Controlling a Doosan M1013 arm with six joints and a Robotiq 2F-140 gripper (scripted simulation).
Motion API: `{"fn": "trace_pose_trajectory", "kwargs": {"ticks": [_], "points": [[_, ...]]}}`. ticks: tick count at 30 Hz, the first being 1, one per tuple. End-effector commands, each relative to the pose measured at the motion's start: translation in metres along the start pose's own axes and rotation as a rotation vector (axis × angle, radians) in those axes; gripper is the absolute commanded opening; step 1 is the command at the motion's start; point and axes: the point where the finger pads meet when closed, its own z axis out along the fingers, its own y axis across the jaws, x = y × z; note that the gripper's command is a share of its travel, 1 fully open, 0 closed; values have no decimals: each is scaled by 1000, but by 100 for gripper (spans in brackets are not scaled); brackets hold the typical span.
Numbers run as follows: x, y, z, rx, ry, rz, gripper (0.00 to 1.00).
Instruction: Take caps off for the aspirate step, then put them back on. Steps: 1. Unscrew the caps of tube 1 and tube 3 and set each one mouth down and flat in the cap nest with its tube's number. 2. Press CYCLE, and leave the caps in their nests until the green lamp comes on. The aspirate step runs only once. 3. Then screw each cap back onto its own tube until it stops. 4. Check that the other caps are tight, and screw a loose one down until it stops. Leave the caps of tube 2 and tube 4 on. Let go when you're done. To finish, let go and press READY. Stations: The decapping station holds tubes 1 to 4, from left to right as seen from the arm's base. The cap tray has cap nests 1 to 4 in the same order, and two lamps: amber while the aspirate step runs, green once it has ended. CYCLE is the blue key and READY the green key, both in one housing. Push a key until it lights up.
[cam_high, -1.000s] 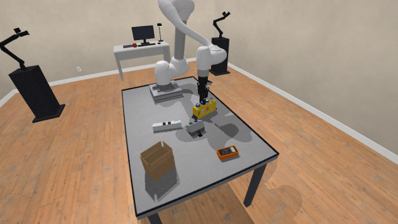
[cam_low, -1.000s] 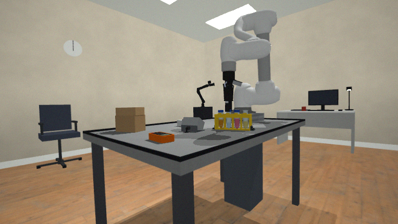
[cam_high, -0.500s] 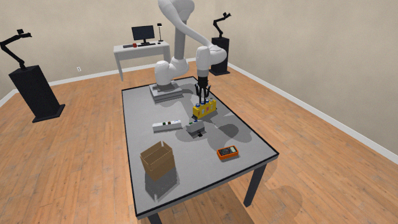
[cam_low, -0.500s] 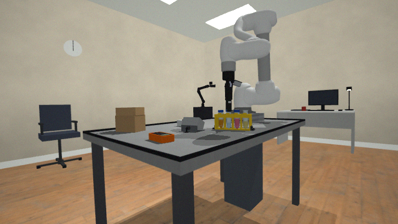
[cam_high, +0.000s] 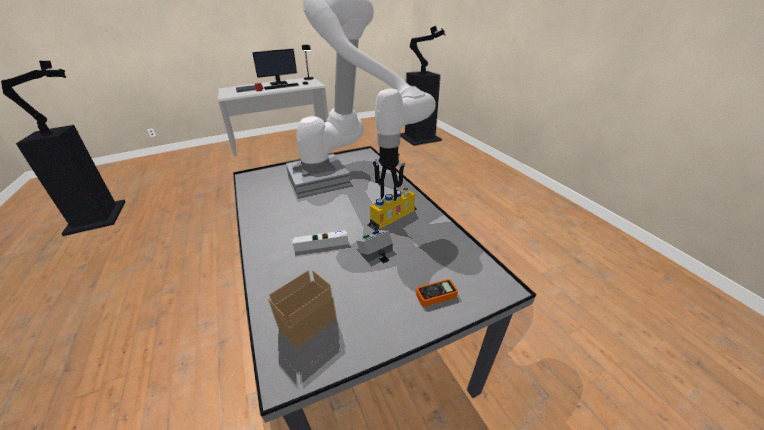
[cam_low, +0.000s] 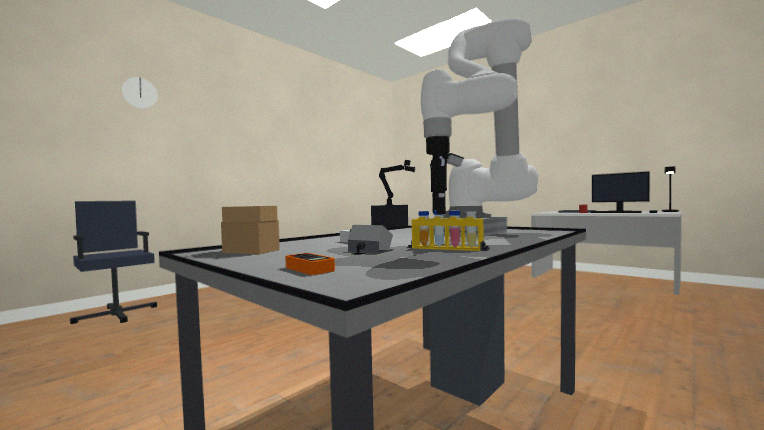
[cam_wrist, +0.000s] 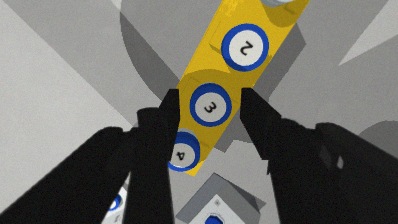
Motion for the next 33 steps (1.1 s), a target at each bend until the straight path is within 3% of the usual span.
{"fn": "trace_pose_trajectory", "kwargs": {"ticks": [1,5,7,9,18,27,28,33], "points": [[0,0,0,-1,0,166,41],[0,0,0,-1,1,408,41],[0,0,0,-1,1,408,41],[0,0,0,-1,1,595,41],[0,0,0,-1,2,1039,41],[0,0,0,-1,1,1046,41],[0,0,0,-1,1,1046,30],[0,0,0,-1,1,1046,30]]}}
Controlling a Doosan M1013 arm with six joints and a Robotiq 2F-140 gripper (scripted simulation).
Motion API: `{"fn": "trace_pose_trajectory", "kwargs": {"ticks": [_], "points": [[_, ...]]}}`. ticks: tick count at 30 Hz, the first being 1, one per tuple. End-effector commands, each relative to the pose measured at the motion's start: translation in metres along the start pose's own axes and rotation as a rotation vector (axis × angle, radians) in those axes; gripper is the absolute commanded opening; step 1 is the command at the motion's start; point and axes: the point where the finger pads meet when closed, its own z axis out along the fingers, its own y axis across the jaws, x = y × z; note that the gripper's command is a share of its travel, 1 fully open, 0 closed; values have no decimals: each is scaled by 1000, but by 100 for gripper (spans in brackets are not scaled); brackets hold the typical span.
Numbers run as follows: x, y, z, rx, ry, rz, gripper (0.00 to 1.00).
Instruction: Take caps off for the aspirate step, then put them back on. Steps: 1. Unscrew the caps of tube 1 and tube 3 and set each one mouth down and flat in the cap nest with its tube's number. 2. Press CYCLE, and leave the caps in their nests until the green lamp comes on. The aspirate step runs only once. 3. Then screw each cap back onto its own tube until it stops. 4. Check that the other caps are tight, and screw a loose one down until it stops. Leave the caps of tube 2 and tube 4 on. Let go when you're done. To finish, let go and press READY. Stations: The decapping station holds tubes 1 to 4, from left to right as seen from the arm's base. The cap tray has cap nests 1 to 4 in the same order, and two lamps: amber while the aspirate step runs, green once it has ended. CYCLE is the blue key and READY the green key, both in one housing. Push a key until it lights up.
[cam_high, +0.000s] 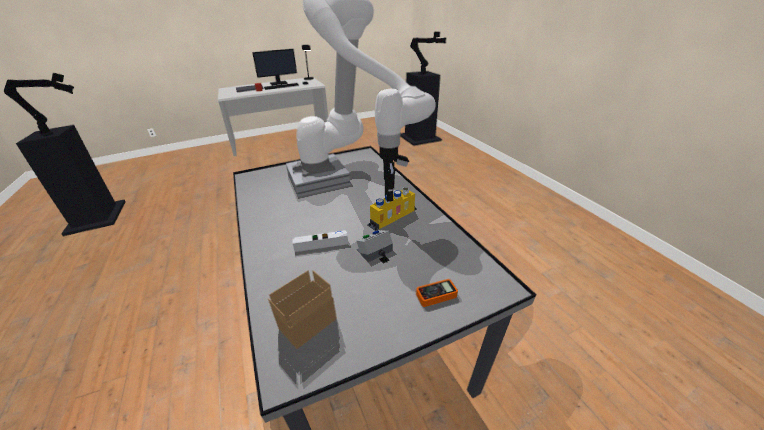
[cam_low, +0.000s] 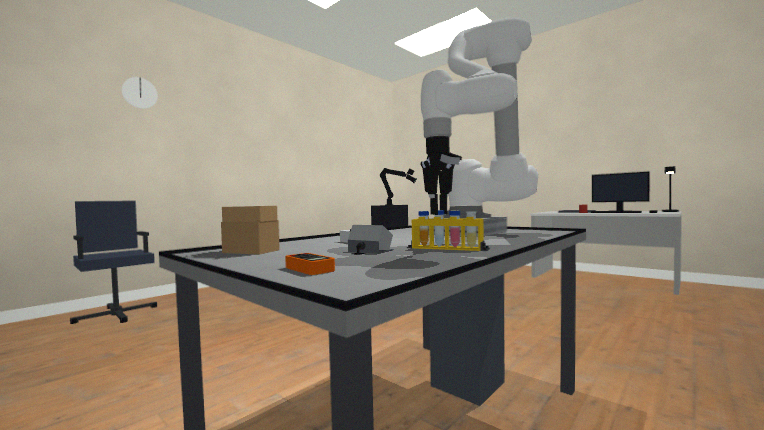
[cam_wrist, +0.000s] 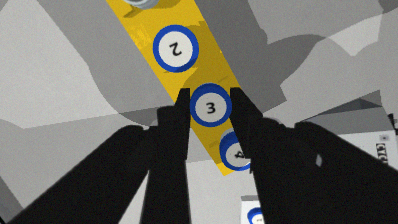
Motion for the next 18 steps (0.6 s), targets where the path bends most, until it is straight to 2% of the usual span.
{"fn": "trace_pose_trajectory", "kwargs": {"ticks": [1,9,18], "points": [[0,0,-1,-1,1,0,30],[0,0,-1,-1,1,0,30],[0,0,-1,-1,0,-450,30]]}}
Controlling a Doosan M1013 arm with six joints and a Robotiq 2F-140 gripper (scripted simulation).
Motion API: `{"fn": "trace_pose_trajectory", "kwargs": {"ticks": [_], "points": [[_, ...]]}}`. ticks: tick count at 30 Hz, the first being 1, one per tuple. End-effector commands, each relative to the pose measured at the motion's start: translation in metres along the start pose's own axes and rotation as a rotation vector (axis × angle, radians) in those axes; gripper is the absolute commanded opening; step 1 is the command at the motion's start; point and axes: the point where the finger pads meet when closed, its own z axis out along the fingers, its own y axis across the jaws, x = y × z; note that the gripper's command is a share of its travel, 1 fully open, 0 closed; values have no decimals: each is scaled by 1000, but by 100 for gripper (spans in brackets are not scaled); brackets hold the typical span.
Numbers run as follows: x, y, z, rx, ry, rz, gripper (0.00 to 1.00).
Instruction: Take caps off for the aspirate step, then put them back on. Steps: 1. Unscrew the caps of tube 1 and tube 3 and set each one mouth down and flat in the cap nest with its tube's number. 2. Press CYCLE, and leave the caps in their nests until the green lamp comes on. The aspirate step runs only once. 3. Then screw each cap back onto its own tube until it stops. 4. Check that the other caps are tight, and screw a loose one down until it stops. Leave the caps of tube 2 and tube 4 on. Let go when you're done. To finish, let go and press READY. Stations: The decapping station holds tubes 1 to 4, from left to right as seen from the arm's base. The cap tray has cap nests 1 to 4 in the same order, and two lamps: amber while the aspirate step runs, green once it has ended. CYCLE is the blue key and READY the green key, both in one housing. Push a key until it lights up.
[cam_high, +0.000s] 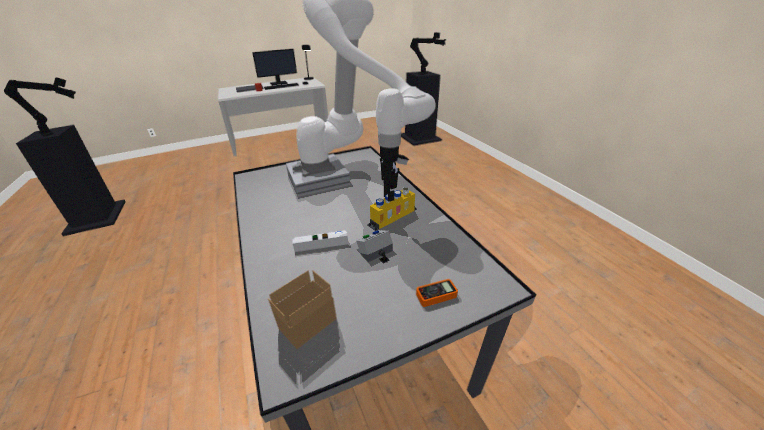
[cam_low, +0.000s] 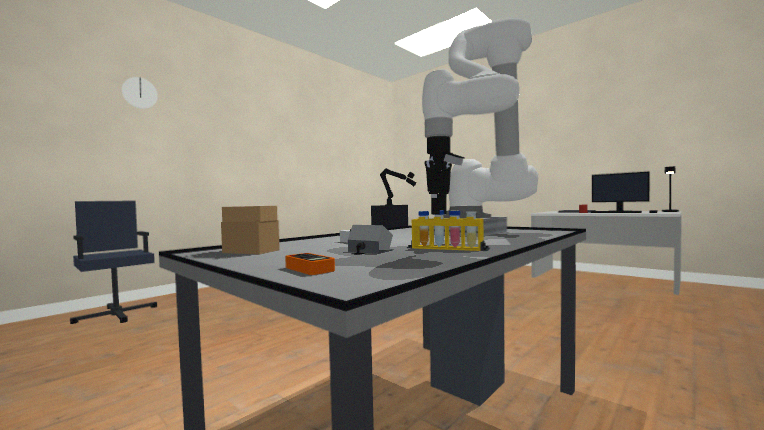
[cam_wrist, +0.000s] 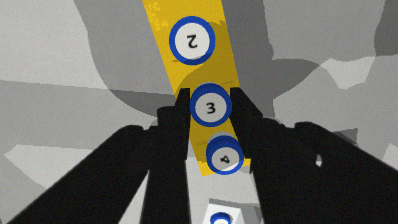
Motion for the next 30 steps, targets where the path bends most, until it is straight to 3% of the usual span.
{"fn": "trace_pose_trajectory", "kwargs": {"ticks": [1,5,7,14,20,21,30], "points": [[0,0,-1,2,15,-240,30],[0,0,-1,0,15,-440,30],[0,0,-1,0,15,-440,30],[0,0,-1,-3,15,-787,30],[0,0,-1,-3,15,-787,30],[0,0,-1,-3,15,-787,41],[0,0,-1,-3,14,-787,41]]}}
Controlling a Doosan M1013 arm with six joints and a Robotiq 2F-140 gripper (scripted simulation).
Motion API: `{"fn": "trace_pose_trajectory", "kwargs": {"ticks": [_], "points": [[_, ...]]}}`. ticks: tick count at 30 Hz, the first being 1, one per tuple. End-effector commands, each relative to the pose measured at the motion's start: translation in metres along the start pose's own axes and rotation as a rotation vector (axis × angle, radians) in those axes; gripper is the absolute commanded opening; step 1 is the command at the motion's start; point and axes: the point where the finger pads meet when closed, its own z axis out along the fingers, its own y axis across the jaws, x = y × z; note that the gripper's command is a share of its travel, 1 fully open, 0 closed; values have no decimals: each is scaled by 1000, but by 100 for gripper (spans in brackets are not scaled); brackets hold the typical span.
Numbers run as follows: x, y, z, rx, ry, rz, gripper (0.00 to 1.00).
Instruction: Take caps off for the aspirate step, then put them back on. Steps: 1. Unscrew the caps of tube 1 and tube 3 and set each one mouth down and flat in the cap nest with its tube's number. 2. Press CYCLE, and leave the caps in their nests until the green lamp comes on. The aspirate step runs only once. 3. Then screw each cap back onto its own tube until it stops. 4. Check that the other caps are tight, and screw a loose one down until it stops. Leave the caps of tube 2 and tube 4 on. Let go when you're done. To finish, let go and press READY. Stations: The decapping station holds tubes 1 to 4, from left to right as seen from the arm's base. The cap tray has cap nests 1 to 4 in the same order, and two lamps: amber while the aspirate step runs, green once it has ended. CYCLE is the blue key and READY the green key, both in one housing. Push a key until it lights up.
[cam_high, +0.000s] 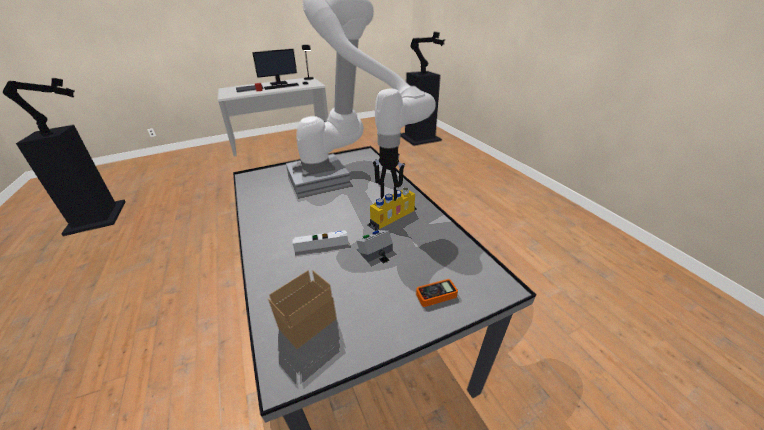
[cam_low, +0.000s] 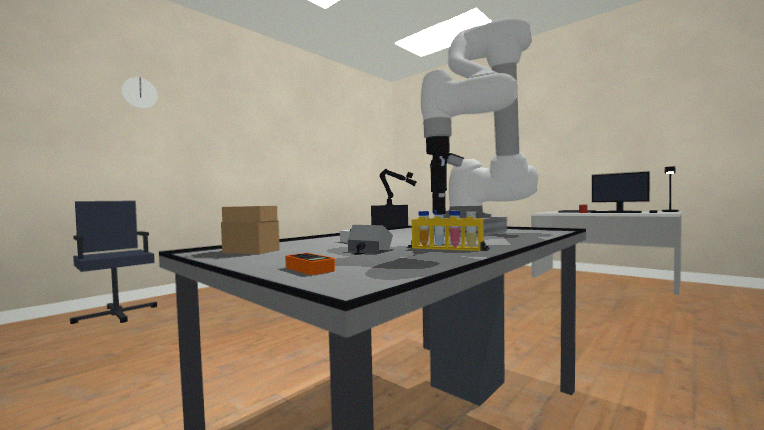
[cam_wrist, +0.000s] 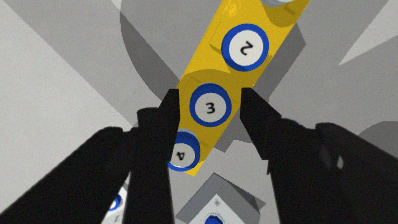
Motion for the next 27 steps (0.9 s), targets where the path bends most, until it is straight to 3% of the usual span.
{"fn": "trace_pose_trajectory", "kwargs": {"ticks": [1,3,7,11,13,17,24,25,27], "points": [[0,0,-1,-1,0,0,41],[0,0,-1,-1,0,0,41],[0,0,-1,-1,0,317,41],[0,0,-1,-1,1,408,41],[0,0,-1,-1,0,595,41],[0,0,-1,-1,1,785,41],[0,0,-1,-1,1,785,41],[0,0,-1,-1,1,785,30],[0,0,-1,-1,1,785,30]]}}
